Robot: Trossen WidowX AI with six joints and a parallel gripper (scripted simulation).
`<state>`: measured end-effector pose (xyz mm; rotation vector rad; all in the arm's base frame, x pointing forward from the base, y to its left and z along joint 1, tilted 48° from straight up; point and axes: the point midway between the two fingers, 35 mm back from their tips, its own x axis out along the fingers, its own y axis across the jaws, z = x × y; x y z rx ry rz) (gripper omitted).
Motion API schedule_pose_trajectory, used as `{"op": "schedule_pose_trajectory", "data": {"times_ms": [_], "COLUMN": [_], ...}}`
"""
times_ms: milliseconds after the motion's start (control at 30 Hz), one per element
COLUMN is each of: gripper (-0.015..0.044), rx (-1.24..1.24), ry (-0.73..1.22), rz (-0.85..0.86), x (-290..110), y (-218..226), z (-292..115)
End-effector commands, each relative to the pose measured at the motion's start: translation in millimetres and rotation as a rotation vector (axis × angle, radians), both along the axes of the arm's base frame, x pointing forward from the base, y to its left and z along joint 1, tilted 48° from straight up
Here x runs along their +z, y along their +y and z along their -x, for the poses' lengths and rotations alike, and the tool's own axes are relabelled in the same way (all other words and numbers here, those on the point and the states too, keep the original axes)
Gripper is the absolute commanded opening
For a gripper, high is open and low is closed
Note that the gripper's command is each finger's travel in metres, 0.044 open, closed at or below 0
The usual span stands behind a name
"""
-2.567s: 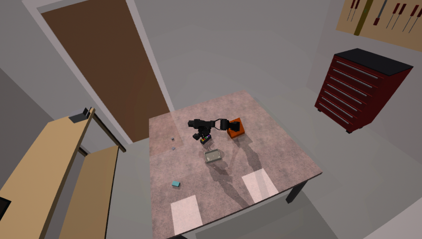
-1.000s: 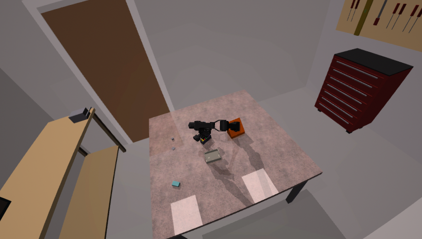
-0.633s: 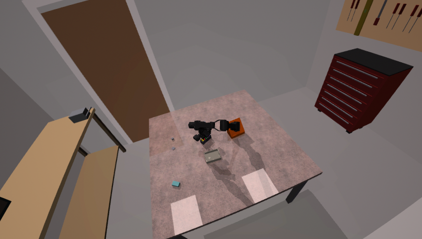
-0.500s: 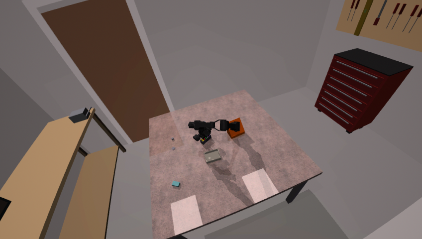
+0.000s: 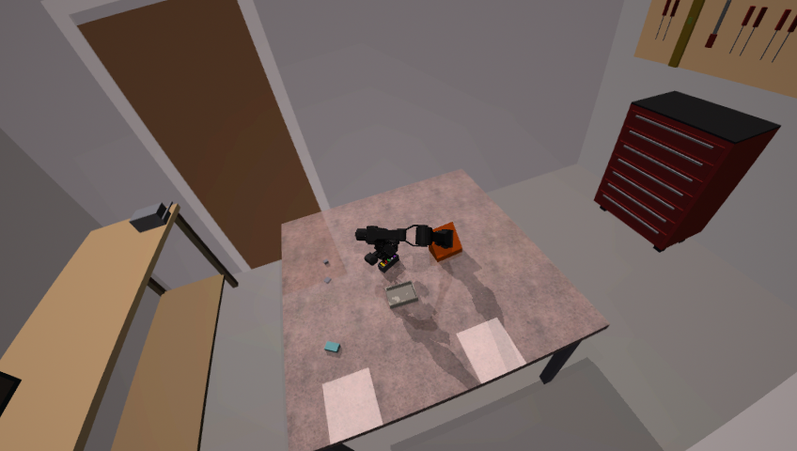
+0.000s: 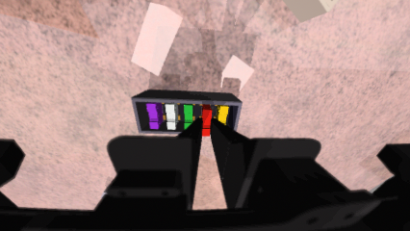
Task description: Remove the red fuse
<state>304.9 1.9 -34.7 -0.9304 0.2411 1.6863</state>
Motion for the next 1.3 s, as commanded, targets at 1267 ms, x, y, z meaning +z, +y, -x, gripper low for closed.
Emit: {"op": "schedule_pose_trajectory", "data": {"times_ms": [1267], "gripper": [0.0], "rx": [0.0], "ry": [-0.003], "rz": [0.0], "x": [14.7], "y": [-16.1], "z": [-1.0]}}
